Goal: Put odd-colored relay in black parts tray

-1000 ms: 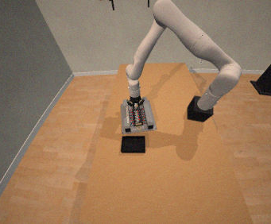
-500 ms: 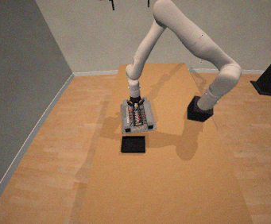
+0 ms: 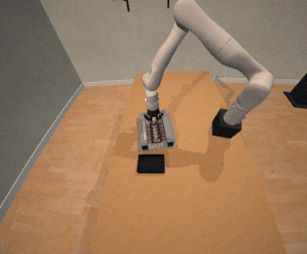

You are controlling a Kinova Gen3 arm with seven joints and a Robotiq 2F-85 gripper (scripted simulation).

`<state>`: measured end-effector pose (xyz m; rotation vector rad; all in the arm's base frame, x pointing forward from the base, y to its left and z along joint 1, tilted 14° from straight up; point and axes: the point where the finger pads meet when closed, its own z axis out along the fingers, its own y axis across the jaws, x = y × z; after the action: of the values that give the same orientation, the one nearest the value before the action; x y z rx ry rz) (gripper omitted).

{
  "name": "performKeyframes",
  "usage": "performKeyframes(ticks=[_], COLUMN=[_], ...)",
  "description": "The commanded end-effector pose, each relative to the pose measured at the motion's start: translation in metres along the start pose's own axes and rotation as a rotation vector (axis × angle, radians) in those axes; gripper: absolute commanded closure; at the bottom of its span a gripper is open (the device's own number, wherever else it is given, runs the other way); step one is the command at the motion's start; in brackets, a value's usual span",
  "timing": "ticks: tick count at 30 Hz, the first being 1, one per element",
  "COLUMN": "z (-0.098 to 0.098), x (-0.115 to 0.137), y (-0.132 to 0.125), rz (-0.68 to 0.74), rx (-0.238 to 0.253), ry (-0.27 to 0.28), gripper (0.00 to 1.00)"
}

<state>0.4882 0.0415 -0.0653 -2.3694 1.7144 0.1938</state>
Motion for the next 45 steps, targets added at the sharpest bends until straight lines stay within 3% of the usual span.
performKeyframes(ticks=[1, 20, 45], z=[-0.004, -0.053, -0.055], x=[0.001, 0.001, 0.001], y=[-0.001, -0.001, -0.001], rz=[0.0, 0.0, 0.0], rx=[0.003, 0.003, 0.003], ry=[0.002, 0.002, 0.002], gripper=[1.0, 1.0, 1.0])
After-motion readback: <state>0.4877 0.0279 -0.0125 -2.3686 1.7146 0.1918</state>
